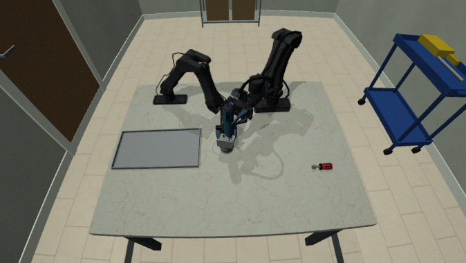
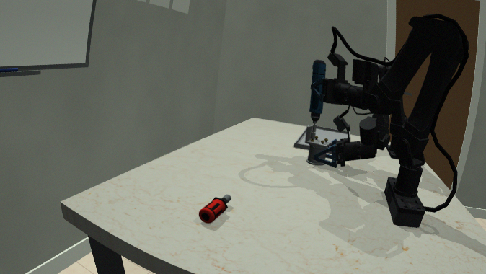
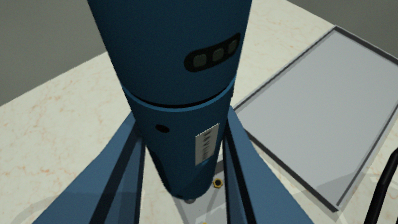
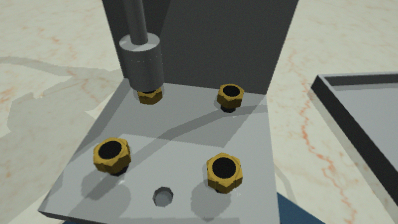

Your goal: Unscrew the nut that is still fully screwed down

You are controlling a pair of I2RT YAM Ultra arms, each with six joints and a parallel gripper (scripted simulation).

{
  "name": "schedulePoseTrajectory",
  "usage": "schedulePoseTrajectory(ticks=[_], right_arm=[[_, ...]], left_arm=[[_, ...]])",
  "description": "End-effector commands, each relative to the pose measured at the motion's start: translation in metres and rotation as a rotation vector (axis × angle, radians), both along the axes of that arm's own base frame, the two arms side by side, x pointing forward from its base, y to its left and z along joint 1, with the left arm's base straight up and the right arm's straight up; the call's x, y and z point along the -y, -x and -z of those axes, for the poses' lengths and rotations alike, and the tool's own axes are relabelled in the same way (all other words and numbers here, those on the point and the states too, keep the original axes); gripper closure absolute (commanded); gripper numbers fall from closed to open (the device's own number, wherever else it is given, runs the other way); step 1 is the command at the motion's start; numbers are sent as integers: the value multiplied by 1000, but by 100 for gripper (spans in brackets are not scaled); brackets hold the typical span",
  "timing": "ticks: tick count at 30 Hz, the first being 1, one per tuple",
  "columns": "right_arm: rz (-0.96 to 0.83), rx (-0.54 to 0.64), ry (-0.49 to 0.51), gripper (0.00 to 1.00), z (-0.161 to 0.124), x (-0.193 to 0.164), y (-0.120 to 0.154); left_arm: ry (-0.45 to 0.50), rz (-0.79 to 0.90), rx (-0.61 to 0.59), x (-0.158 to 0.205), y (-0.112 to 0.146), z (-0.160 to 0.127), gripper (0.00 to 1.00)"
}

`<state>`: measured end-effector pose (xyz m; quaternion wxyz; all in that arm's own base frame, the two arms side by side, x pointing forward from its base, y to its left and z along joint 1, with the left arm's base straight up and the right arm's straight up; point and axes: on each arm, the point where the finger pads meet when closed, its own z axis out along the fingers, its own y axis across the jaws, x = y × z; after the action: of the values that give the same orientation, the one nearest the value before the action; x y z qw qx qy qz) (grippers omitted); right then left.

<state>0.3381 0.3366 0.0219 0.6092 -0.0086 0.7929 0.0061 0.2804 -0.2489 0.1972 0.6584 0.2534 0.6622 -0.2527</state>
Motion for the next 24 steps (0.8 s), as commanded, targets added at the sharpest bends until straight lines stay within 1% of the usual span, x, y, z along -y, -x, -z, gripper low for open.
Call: schedulePoseTrajectory(ticks=[1,3,6,8,10,12,18,20,23,24], right_arm=[[6,22,-40,41,-14,-7,-6],[6,22,-40,41,-14,-7,-6],[6,22,-40,41,-14,-7,-6],[6,22,-40,41,-14,-7,-6],[6,22,-40,41,-14,-7,-6],[6,22,-40,41,-14,-7,-6],[6,22,-40,41,-14,-7,-6],[6,22,-40,41,-14,-7,-6],[6,22,-40,41,-14,-7,-6],[6,22,-40,41,-14,-7,-6]], left_arm=[[83,-2,77,-2,-1,-28,58],[97,-2,93,-1,-2,-37,58],[98,-2,94,-1,-2,-37,58],[82,-2,76,0,-2,-28,58],[85,-2,79,-2,0,-28,58],[94,-2,90,0,-2,-34,58],[80,-2,74,-2,0,-23,58],[102,-2,99,-1,-2,-37,58],[104,-2,100,0,-2,-38,58],[96,-2,91,0,-2,-33,58]])
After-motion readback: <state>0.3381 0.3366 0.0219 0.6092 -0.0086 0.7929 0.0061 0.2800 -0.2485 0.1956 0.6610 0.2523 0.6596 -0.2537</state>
